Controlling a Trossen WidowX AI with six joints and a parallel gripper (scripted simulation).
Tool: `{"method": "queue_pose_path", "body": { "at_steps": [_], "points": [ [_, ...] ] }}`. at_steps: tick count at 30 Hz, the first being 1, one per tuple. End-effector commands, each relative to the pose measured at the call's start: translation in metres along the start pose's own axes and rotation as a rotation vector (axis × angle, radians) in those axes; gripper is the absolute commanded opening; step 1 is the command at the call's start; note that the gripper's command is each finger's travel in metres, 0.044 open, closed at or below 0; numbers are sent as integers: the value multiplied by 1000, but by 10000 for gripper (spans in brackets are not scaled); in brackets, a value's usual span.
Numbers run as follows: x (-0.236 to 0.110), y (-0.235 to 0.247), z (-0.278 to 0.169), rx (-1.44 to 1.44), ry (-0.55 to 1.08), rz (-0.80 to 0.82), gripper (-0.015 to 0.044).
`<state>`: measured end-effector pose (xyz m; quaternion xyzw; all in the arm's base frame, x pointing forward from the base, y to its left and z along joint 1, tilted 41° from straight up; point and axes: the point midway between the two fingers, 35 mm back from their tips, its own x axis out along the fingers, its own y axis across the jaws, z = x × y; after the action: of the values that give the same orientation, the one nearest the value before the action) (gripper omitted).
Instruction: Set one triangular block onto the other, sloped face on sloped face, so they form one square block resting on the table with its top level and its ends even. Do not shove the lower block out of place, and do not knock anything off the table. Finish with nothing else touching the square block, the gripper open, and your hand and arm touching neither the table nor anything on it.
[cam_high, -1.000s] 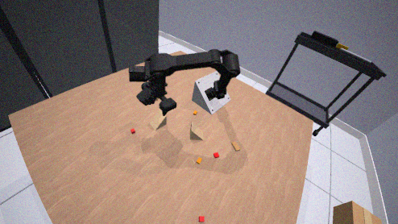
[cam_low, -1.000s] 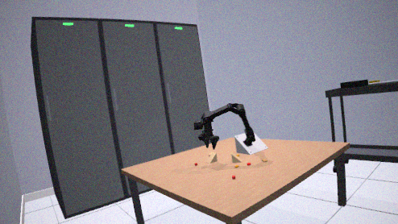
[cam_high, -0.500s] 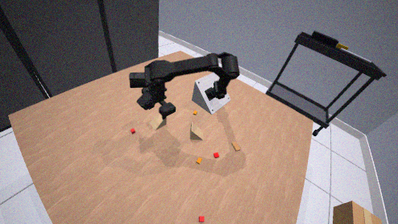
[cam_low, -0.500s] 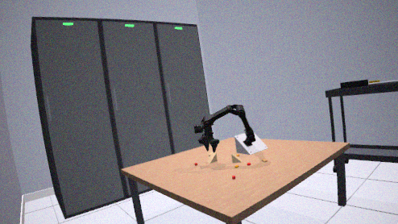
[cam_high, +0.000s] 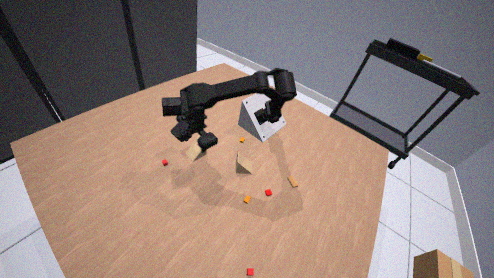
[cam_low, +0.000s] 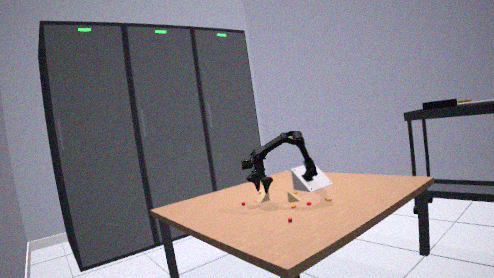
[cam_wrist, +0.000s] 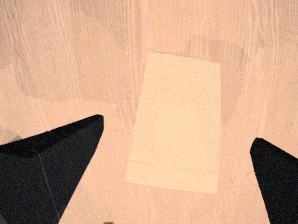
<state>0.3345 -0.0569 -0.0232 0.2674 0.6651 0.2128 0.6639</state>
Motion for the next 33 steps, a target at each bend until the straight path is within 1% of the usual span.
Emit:
{"method": "queue_pose_path", "body": {
  "at_steps": [1,26,33],
  "points": [
    [10,0,-2,10,9,7,440],
    [47,1,-9,10,10,11,440],
    [47,1,-9,10,10,11,256]
  ]
}}
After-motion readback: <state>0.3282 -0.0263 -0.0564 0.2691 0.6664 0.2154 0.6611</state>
